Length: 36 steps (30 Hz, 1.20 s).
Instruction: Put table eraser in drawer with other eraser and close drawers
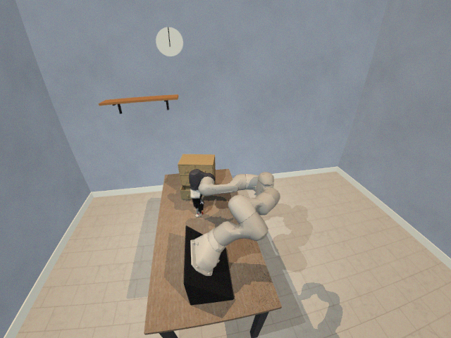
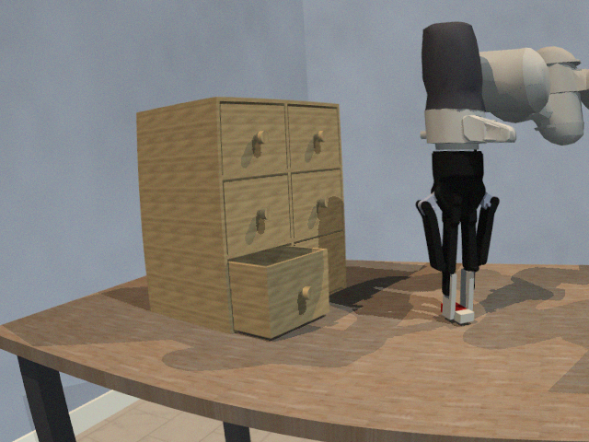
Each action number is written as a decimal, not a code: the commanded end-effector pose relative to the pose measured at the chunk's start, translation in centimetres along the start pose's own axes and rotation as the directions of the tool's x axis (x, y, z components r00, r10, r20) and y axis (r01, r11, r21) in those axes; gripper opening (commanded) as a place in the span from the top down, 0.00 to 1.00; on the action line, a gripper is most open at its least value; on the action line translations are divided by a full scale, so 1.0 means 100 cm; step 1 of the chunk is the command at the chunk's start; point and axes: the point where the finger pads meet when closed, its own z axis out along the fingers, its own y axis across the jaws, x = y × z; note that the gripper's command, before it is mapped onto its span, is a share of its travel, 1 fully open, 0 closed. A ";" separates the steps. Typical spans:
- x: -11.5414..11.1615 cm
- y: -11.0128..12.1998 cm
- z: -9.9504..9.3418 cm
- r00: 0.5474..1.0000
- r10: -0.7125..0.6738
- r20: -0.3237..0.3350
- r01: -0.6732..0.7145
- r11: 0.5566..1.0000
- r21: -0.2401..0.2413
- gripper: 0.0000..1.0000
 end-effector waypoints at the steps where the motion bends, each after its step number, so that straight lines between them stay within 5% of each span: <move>1: 0.000 0.001 -0.025 1.000 -0.007 0.002 0.007 1.000 -0.002 0.89; 8: 0.000 0.001 -0.092 1.000 -0.007 0.002 0.007 1.000 -0.002 0.89; 22: 0.000 0.002 -0.094 1.000 0.009 0.001 -0.009 1.000 -0.002 0.89; 27: 0.003 0.017 -0.097 0.974 0.226 -0.006 -0.226 0.974 -0.006 0.89; 35: 0.004 0.023 -0.097 0.952 0.305 -0.008 -0.305 0.952 -0.007 0.89; 36: 0.006 0.030 -0.098 0.920 0.393 -0.011 -0.393 0.920 -0.007 0.89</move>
